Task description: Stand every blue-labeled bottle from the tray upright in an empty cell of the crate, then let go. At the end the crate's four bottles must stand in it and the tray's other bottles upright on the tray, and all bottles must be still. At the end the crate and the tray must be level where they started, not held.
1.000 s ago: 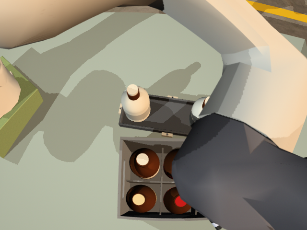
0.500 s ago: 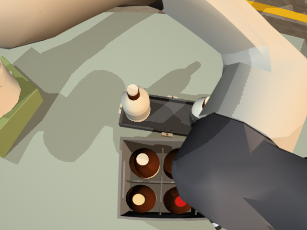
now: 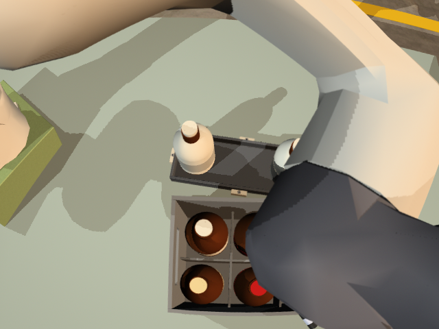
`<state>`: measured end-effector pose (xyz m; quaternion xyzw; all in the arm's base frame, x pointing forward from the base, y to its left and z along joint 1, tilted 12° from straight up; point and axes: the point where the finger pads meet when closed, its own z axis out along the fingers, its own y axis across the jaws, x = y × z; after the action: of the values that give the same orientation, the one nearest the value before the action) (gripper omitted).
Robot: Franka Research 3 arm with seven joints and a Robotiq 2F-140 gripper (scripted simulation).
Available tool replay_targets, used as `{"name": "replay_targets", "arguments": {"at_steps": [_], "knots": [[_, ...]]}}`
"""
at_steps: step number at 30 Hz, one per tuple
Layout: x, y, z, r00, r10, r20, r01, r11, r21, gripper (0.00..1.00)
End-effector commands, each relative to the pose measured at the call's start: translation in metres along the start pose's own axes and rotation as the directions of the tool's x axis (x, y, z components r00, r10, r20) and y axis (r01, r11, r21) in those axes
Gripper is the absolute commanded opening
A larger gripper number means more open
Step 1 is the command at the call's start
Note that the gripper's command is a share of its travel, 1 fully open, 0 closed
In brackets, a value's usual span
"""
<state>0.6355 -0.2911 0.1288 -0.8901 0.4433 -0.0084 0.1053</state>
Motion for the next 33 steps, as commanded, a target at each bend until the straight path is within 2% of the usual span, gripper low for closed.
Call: {"name": "replay_targets", "arguments": {"at_steps": [1, 33], "knots": [[0.0045, 0.0002, -0.0044, 1.0, -0.003, -0.015, 0.003, 1.0, 0.0, 0.0], [0.0048, 0.0003, 0.0055, 1.0, -0.003, -0.015, 0.003, 1.0, 0.0, 0.0]]}}
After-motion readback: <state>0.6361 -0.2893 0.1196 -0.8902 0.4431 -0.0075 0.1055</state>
